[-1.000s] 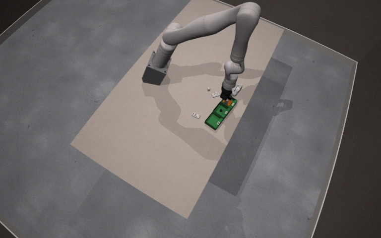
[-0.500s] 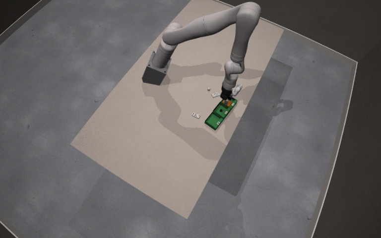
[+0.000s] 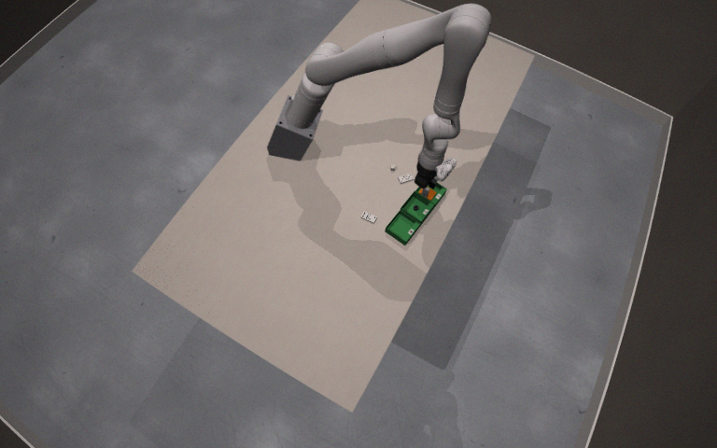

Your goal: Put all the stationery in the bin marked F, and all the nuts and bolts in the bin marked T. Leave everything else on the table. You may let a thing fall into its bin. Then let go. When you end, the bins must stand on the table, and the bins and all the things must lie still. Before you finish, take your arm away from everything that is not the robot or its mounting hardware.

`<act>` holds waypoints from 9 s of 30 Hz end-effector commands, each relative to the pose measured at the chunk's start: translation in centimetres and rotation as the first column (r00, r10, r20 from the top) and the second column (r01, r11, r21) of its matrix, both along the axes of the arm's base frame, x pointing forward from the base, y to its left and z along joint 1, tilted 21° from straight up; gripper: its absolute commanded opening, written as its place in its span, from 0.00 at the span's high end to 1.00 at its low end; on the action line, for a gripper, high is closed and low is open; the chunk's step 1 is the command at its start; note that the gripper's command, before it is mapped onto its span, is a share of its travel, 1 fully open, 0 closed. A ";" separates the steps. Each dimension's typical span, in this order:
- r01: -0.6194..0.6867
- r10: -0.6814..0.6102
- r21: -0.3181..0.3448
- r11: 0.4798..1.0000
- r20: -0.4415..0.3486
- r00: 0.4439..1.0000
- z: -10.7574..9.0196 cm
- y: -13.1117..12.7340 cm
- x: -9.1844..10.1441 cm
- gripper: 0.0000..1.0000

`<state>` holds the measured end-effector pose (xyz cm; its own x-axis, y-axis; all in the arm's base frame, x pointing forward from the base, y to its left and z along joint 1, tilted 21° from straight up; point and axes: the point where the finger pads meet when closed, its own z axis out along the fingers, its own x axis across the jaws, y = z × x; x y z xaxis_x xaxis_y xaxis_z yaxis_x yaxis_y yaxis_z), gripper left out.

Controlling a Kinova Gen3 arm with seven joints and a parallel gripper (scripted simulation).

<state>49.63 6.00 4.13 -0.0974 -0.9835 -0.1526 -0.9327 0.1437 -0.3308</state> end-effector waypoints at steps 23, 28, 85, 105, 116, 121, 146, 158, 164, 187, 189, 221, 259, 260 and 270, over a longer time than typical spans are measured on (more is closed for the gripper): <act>0.000 0.000 0.000 1.000 0.002 1.000 0.1 0.0 0.0 0.13; 0.000 0.000 0.000 1.000 0.002 1.000 0.1 0.0 0.0 0.13; 0.000 0.000 0.000 1.000 0.001 1.000 4.9 -0.6 -1.8 0.13; 0.000 0.000 0.000 1.000 0.001 1.000 4.9 -0.6 -1.8 0.13; 0.000 0.000 0.000 1.000 0.001 1.000 4.9 -0.6 -1.8 0.13; 0.000 0.000 0.000 1.000 0.001 1.000 4.9 -0.6 -1.8 0.13; 0.000 0.000 0.001 1.000 0.001 1.000 9.4 -0.9 -3.4 0.00; 0.000 0.000 0.001 1.000 0.001 1.000 13.8 -1.4 -5.1 0.00; 0.000 0.000 0.001 1.000 0.001 1.000 15.3 -1.6 -5.6 0.00; 0.000 0.000 0.001 1.000 0.001 1.000 17.4 -1.8 -6.4 0.00; 0.000 0.000 0.000 1.000 0.001 1.000 17.4 -1.8 -6.4 0.00; 0.000 0.000 0.000 1.000 0.001 1.000 17.4 -1.8 -6.4 0.00; 0.000 0.000 0.000 1.000 0.001 1.000 17.4 -1.8 -6.4 0.00; 0.000 0.000 0.000 1.000 0.001 1.000 17.4 -1.8 -6.4 0.00; 0.000 0.000 0.000 1.000 0.001 1.000 17.4 -1.8 -6.4 0.00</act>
